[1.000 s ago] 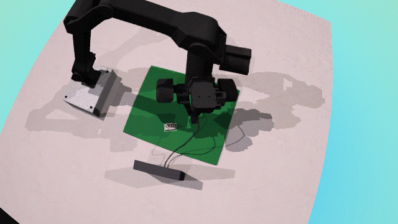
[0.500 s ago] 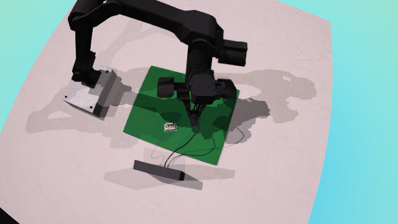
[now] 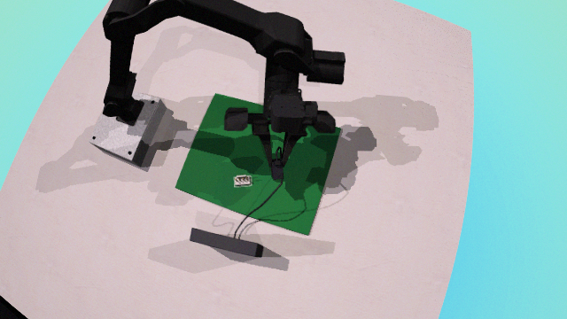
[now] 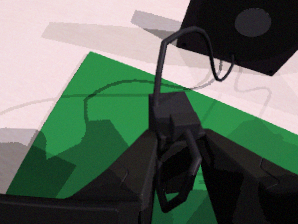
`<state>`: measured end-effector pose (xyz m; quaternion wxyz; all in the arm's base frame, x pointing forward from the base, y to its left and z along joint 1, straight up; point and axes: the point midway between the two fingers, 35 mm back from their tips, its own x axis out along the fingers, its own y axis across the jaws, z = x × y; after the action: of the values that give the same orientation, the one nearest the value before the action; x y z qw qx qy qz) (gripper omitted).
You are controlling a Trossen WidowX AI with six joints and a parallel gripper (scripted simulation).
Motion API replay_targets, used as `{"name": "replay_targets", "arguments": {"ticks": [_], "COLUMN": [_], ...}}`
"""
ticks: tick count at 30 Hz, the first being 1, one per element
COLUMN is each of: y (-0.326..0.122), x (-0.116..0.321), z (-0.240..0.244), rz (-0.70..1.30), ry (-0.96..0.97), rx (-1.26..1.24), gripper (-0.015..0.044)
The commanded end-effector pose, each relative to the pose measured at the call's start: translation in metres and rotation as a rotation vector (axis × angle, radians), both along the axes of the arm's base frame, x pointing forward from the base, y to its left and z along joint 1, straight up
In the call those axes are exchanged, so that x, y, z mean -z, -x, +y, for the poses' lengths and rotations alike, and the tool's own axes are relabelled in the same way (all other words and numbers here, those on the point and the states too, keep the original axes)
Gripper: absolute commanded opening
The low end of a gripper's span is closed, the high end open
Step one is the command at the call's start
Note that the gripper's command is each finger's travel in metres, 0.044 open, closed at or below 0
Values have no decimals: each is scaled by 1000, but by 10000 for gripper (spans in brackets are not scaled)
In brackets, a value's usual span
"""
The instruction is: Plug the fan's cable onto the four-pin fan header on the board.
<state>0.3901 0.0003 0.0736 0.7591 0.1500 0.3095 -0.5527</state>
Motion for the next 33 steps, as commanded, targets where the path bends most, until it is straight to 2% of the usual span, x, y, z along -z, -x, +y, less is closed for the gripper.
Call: {"name": "replay_targets", "arguments": {"ticks": [1, 33], "y": [1, 10], "x": [0, -14], "z": [1, 29], "rz": [-27, -321], "ry": [46, 408], "rx": [-5, -114], "gripper": [0, 0]}}
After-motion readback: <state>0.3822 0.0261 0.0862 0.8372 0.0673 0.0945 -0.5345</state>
